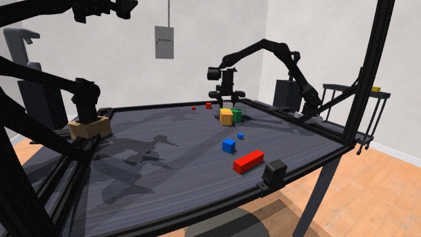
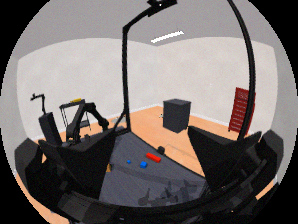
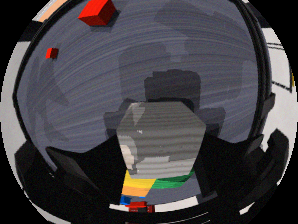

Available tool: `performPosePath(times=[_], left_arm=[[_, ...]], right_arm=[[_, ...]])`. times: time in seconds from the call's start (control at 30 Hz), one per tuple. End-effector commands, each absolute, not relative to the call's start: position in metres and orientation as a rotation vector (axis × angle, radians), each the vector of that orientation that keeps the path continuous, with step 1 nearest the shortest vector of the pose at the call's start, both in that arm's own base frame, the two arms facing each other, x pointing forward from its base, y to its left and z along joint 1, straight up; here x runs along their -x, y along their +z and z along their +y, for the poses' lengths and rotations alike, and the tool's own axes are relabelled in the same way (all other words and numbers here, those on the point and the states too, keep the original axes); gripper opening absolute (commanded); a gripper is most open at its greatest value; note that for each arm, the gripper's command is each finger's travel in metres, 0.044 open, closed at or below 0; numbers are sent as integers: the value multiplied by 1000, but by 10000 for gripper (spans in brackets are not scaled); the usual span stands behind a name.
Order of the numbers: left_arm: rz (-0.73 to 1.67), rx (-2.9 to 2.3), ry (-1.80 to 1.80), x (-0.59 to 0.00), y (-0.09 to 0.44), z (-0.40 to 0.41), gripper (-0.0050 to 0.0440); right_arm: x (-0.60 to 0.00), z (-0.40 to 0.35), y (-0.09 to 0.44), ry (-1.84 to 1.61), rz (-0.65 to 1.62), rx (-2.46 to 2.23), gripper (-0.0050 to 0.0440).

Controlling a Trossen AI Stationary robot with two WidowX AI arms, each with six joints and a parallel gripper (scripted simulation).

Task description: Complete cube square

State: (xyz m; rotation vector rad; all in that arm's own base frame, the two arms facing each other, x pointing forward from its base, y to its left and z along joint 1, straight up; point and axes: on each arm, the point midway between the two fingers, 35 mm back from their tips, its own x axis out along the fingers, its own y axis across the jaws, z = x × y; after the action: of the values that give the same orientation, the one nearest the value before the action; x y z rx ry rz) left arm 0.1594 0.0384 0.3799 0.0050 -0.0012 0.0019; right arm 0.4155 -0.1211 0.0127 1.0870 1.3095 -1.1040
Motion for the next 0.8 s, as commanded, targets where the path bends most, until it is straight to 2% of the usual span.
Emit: performPosePath(times=[0.0,0.13,0.33,0.77], left_arm=[[-1,1,0,-159,380,38,400],[-1,1,0,-159,380,38,400],[-1,1,0,-159,380,38,400],[-1,1,0,-159,380,38,400]], right_arm=[[-420,-123,48,-1089,1282,-1089,0],[-418,-122,71,-1089,1282,-1089,0],[-417,-118,72,-1093,1279,-1093,0],[-395,-52,76,-1165,1237,-1165,0]])
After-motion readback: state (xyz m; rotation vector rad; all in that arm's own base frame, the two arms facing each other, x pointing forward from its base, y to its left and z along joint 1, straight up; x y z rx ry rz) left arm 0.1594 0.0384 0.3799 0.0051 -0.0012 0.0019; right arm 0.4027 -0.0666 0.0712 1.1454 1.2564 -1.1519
